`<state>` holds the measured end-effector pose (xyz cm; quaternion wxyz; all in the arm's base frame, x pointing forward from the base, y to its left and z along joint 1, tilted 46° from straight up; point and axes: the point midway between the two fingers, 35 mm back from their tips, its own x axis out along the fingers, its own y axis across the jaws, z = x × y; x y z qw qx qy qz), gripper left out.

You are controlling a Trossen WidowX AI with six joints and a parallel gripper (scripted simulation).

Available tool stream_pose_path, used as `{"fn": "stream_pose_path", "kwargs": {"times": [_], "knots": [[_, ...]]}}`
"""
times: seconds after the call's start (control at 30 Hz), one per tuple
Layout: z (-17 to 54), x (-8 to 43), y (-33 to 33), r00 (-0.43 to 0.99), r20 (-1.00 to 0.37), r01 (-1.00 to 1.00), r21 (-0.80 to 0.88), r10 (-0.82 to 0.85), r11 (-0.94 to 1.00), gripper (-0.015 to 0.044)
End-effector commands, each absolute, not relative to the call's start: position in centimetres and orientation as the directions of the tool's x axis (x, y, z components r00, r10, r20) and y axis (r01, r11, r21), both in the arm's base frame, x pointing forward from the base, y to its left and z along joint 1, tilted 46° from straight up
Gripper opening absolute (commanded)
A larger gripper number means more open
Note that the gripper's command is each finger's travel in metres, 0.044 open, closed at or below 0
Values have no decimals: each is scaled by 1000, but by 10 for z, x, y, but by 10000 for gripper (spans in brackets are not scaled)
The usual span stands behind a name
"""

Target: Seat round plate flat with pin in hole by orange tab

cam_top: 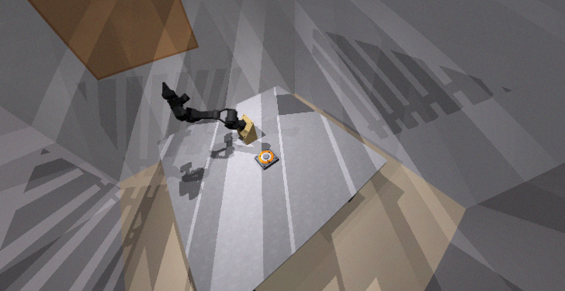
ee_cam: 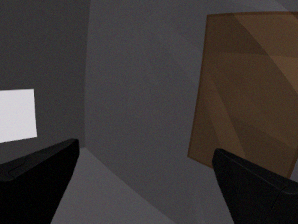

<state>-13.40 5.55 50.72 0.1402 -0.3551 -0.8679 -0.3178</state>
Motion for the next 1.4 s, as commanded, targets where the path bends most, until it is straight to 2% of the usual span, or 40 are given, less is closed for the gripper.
{"fn": "stream_pose_path", "kwargs": {"times": [0.0, 0.07, 0.23, 0.3, 0.47, 0.6, 0.73, 0.8, 0.97, 1.17, 1.3, 1.37], "knots": [[507, -136, 53, -715, 469, 699, 462, 518, 546, 374], [507, -149, 33, -763, 468, 646, 536, 445, 544, 321], [502, -179, -53, -890, 433, 445, 756, 142, 480, 190], [501, -180, -65, -899, 427, 421, 776, 101, 469, 137], [488, -170, -152, -907, 368, 285, 894, -204, 346, 6], [479, -152, -195, -875, 327, 246, 936, -357, 252, 0], [459, -110, -258, -779, 246, 241, 967, -576, 86, 0], [454, -96, -271, -745, 226, 253, 966, -628, 48, 0], [428, -25, -315, -560, 134, 357, 930, -817, -92, 0], [407, 45, -328, -380, 55, 441, 888, -923, -129, 0], [379, 110, -337, -227, -41, 579, 797, -973, -168, 0], [373, 124, -337, -194, -63, 614, 771, -979, -171, 0]]}}
